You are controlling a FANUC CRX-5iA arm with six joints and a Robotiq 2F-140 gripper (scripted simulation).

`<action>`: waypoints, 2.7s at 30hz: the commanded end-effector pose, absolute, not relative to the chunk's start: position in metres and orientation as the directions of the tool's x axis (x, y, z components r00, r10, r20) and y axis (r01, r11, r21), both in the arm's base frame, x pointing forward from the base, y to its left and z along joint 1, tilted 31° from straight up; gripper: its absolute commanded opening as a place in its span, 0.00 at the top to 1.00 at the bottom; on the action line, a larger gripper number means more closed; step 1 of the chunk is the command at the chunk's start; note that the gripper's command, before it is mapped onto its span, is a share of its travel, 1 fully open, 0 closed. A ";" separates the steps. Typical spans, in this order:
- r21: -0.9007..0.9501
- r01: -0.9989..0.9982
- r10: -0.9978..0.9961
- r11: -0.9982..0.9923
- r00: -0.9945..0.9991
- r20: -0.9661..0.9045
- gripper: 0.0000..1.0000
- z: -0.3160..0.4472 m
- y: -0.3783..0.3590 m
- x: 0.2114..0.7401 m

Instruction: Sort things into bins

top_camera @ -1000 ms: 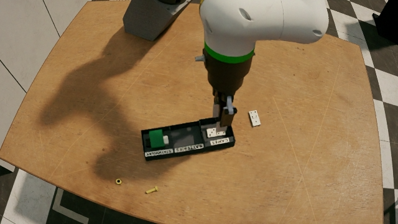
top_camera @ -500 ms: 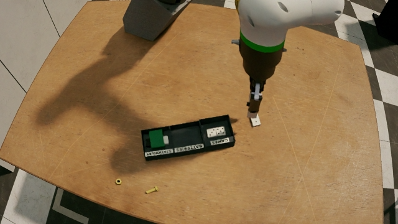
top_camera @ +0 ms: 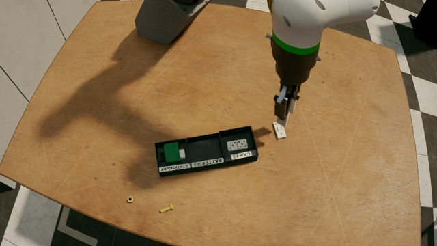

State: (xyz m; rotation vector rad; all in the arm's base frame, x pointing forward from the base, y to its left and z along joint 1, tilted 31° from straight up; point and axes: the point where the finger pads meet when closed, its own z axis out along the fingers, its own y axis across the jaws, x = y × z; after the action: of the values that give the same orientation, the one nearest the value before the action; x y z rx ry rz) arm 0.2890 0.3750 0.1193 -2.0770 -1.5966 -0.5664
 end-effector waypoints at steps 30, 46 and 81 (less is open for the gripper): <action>-0.389 0.504 0.389 -0.771 0.857 0.339 0.68 0.119 0.375 0.289; -0.389 0.504 0.389 -0.771 0.857 0.339 0.68 0.119 0.375 0.289; -0.389 0.504 0.389 -0.771 0.857 0.339 0.68 0.073 0.403 0.295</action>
State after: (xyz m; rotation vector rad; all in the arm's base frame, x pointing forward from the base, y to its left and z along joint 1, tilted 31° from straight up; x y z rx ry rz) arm 0.2950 0.4024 0.0734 -2.5551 -0.6545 -0.3297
